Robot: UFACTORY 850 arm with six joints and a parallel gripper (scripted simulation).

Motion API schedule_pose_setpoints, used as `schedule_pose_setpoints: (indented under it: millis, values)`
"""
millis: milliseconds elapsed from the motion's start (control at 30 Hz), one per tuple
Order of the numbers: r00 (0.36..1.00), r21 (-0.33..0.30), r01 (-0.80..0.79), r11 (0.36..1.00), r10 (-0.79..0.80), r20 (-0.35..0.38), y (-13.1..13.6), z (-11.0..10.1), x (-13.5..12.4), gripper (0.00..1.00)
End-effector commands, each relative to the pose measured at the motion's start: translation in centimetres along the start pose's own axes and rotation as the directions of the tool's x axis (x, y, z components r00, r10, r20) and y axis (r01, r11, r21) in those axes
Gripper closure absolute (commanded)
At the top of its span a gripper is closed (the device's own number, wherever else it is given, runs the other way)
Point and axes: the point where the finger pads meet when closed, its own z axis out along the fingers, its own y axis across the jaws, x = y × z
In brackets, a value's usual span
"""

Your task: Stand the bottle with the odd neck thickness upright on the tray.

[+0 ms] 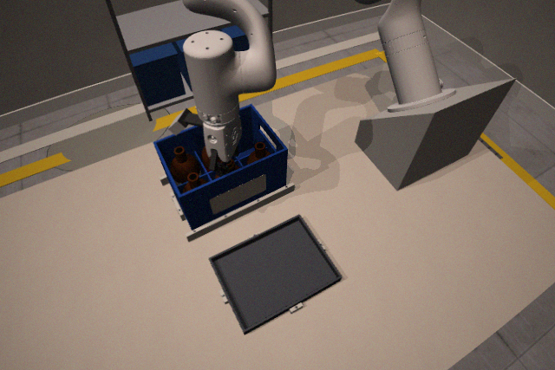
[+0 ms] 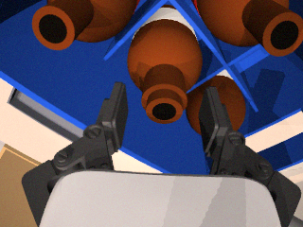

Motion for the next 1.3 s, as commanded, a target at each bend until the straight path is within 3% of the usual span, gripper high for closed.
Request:
schedule_pose_setpoints:
  millis: [0, 933, 967, 1267]
  values:
    - [1.0, 0.002, -0.001, 1.0, 0.001, -0.001, -0.06, 0.11, 0.06, 0.35]
    - [1.0, 0.002, -0.001, 1.0, 0.001, -0.001, -0.06, 0.68, 0.06, 0.35]
    - [1.0, 0.002, -0.001, 1.0, 0.001, -0.001, -0.06, 0.68, 0.06, 1.0]
    - [1.0, 0.002, -0.001, 1.0, 0.001, -0.001, -0.06, 0.68, 0.06, 1.0]
